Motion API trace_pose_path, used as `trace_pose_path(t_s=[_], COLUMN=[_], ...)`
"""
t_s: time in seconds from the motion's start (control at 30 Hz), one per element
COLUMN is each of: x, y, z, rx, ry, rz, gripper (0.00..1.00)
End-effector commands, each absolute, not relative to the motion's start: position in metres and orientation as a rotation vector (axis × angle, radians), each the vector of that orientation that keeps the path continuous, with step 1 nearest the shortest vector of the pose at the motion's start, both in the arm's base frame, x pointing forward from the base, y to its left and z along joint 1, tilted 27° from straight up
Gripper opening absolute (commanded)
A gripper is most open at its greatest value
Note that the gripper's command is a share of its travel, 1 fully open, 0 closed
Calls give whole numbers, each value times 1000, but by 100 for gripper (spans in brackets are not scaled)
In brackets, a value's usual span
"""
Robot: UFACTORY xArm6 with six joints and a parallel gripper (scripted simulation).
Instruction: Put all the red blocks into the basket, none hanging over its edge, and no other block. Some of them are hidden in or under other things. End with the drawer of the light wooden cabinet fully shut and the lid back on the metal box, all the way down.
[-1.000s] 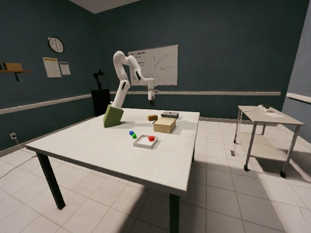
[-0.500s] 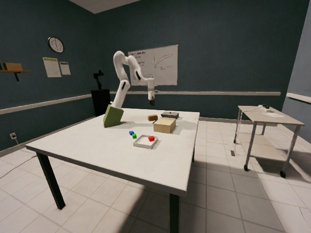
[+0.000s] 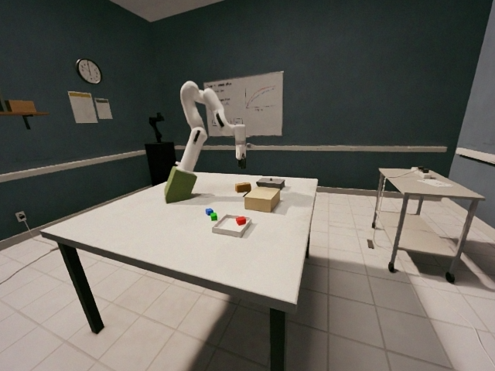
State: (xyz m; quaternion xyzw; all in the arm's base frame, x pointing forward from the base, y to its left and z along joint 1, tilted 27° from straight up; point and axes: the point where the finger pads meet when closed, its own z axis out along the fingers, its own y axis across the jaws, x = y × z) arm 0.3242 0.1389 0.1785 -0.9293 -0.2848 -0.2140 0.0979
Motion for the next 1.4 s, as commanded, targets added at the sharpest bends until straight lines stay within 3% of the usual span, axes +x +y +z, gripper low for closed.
trace_pose_path(t_s=[0.0,1.37], x=[325,357], y=[139,167], z=[179,97], rx=[-2749,-2749], ry=[-843,-843], rz=[-638,-638], gripper=[90,90])
